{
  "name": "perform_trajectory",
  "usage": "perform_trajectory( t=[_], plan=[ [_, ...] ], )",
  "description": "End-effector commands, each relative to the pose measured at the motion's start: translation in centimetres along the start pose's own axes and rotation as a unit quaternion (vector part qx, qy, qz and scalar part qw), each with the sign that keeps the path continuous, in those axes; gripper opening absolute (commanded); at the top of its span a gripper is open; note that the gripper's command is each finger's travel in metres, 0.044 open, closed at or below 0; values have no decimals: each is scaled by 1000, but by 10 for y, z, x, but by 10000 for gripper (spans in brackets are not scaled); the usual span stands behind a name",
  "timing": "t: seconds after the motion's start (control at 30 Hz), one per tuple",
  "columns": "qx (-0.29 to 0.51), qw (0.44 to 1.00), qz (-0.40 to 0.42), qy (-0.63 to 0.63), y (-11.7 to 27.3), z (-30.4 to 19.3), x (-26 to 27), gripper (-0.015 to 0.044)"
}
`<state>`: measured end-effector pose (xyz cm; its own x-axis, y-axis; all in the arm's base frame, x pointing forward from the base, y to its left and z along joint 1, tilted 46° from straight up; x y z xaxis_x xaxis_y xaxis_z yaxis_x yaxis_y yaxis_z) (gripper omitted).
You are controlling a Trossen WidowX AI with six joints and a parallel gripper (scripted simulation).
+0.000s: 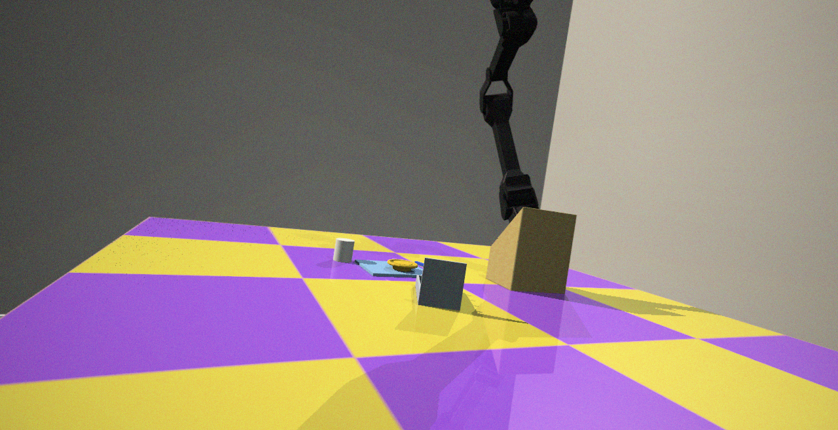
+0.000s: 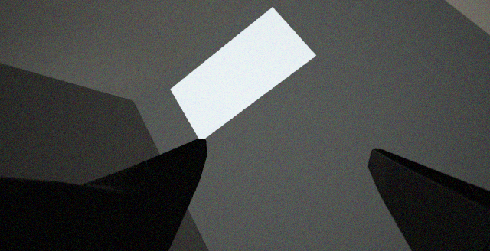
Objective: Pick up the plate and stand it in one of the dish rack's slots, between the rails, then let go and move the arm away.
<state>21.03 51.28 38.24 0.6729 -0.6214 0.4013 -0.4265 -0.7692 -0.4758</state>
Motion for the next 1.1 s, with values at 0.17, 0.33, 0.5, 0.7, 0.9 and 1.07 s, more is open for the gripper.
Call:
perform_trajectory(
  t=[0.17,0.33,0.5,0.7,0.9,1.07],
  plan=[
    [-52,997,-4,56,1,25,8,400],
    [-110,987,-14,117,5,53,18,400],
    [-166,970,-28,176,12,81,29,400],
    [-232,940,-52,244,24,112,43,400],
    [-294,901,-83,307,40,142,58,400],
    [-342,862,-114,355,56,165,70,400]
  ],
)
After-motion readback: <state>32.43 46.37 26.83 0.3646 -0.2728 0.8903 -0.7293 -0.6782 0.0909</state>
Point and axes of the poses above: the point midway between the two fingers, 35 mm back from their tips, its own y axis back along the fingers, its own x axis across the jaws, z = x × y, the point moved 2 cm from there along y, back along the fingers, and after that the axes turned 2 degrees about y, right-handed, at the moved point
